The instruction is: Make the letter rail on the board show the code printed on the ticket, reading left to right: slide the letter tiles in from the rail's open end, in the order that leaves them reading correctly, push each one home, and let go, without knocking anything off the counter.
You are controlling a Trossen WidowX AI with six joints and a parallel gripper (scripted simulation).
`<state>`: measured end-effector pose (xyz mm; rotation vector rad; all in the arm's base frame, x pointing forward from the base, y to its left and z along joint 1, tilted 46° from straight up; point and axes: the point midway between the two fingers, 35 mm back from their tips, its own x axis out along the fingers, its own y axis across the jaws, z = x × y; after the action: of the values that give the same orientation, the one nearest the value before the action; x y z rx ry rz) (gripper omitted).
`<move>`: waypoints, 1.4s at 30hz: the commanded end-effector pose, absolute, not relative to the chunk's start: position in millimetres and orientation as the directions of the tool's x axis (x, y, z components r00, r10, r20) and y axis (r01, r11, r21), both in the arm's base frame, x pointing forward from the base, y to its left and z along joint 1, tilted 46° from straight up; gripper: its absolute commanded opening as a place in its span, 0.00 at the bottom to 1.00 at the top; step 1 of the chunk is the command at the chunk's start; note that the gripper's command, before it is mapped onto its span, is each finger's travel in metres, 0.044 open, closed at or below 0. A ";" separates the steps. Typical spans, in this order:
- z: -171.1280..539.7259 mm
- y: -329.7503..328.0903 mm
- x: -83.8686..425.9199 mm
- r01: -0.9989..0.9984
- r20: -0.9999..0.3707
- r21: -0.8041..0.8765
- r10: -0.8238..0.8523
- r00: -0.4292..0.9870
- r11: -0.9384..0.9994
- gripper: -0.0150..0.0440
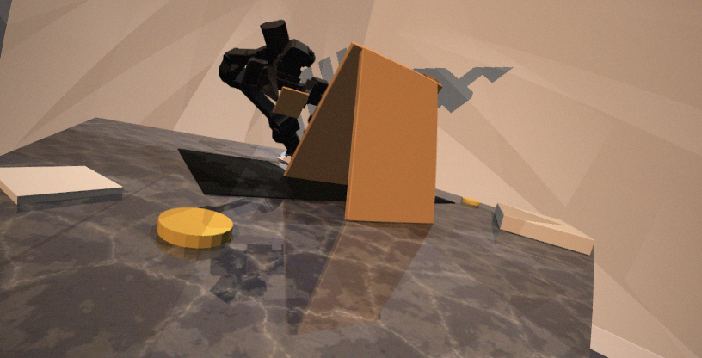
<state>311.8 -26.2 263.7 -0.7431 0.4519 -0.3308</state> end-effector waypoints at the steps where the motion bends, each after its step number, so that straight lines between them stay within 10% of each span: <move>1: 261.1 -24.5 311.9 0.133 -0.275 -0.708 -0.444 0.853 0.694 0.25; 42: 246.6 -9.9 314.8 0.132 -0.276 -0.707 -0.444 0.853 0.694 0.25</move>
<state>314.8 -11.3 248.6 -0.7425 0.4532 -0.3301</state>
